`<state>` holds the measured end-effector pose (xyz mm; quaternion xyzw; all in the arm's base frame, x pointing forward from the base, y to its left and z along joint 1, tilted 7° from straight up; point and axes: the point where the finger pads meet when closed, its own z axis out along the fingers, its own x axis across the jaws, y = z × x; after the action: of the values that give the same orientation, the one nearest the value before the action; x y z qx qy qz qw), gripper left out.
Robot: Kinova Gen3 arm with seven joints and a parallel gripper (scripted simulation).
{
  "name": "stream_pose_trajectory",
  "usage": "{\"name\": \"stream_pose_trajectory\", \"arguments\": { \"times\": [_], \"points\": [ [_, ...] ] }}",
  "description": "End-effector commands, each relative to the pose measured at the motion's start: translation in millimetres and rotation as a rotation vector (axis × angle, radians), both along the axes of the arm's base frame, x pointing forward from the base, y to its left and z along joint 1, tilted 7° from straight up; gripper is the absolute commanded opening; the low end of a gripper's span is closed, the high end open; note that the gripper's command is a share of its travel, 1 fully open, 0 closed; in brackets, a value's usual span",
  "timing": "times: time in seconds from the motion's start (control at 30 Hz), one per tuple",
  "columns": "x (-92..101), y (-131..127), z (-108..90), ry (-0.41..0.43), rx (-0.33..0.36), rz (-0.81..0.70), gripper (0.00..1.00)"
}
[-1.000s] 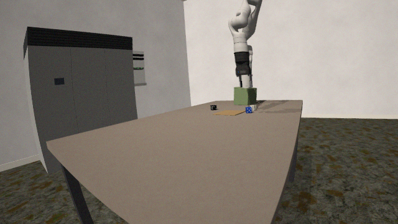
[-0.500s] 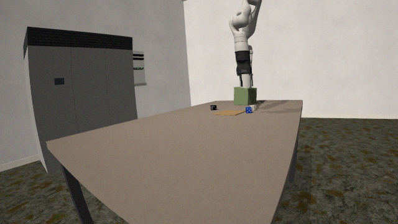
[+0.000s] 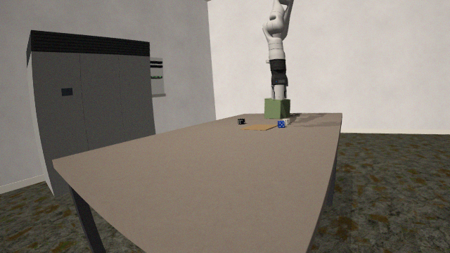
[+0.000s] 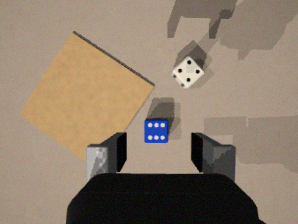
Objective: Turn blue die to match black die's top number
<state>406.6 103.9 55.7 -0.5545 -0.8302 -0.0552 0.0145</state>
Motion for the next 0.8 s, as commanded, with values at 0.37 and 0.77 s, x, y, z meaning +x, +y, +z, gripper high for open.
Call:
{"name": "stream_pose_trajectory", "arguments": {
  "times": [0.37,0.77],
  "points": [
    [0.6,-0.7,2.2,-0.005,0.003,-0.001,1.0],
    [-0.6,-2.7,-0.5,-0.008,-0.004,0.056,1.0]
  ]
}}
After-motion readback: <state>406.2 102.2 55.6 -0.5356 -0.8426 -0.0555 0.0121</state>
